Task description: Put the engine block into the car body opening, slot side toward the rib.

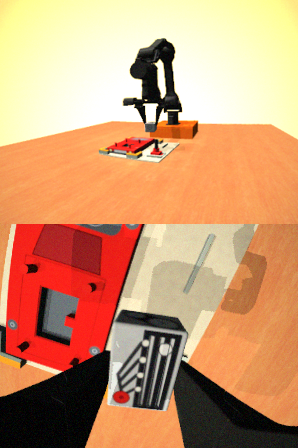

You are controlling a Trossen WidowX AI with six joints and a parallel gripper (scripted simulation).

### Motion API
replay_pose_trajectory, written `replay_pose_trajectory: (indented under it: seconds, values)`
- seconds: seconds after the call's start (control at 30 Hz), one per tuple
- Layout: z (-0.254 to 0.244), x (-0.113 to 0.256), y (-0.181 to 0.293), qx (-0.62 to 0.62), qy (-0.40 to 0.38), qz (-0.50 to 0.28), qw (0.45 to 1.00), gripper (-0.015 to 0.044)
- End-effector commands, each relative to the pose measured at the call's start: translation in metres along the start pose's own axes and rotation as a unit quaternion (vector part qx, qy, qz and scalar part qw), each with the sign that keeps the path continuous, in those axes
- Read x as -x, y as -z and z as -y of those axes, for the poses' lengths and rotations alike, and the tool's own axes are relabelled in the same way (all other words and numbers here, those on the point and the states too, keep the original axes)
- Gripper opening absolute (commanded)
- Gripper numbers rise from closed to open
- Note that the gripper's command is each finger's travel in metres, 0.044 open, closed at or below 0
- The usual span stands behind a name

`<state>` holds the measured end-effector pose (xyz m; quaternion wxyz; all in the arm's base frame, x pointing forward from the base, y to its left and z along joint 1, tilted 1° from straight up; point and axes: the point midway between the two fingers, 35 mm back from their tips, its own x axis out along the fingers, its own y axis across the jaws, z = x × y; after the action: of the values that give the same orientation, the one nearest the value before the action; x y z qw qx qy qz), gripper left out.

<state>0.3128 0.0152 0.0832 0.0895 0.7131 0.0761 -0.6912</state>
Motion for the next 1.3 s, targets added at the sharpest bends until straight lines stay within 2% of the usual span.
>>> replay_pose_trajectory:
  seconds: [0.0, 0.93, 1.13, 1.27]
  values:
    - [-0.010, -0.004, 0.004, -0.010, 0.001, -0.001, 1.000, 0.0000]
    - [-0.088, -0.032, 0.007, -0.093, -0.005, -0.001, 0.996, 0.0000]
    - [-0.088, -0.032, 0.007, -0.092, -0.005, -0.001, 0.996, 0.0158]
    - [-0.088, -0.032, 0.007, -0.091, -0.005, -0.001, 0.996, 0.0160]
